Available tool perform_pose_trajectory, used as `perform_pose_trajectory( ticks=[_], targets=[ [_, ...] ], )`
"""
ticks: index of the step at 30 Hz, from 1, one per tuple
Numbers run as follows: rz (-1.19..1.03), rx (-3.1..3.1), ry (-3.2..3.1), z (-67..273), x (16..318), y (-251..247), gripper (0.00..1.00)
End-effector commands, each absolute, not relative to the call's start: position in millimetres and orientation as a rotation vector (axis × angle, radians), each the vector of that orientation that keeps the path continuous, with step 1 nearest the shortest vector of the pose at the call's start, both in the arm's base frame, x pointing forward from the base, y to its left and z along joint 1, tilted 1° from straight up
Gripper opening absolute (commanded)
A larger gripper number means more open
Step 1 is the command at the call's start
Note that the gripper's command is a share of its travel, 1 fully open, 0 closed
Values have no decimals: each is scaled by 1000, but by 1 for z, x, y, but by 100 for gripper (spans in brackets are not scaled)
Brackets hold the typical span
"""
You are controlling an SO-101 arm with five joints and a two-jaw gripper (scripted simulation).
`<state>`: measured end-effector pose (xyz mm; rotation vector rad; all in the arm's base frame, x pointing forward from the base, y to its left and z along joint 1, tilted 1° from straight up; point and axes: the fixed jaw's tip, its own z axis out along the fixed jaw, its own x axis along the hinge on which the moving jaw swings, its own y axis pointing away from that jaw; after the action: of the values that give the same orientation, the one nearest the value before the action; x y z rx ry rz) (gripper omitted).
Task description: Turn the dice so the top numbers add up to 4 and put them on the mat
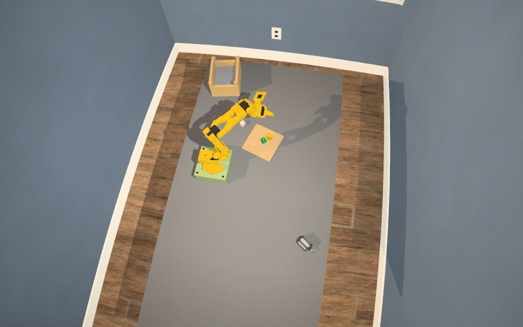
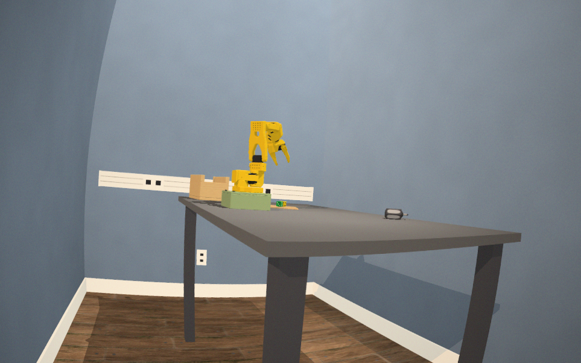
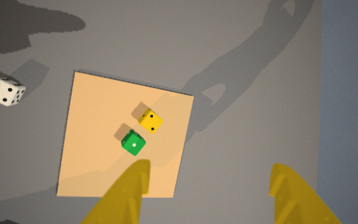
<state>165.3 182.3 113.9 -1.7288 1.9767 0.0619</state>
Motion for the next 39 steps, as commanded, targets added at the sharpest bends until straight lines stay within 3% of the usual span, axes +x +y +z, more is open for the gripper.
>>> perform_pose_trajectory(
  ticks=[1,39],
  targets=[
    [24,-1887,1837,115,162,186,28],
    [-369,-2680,38,116,140,212,28]
  ],
)
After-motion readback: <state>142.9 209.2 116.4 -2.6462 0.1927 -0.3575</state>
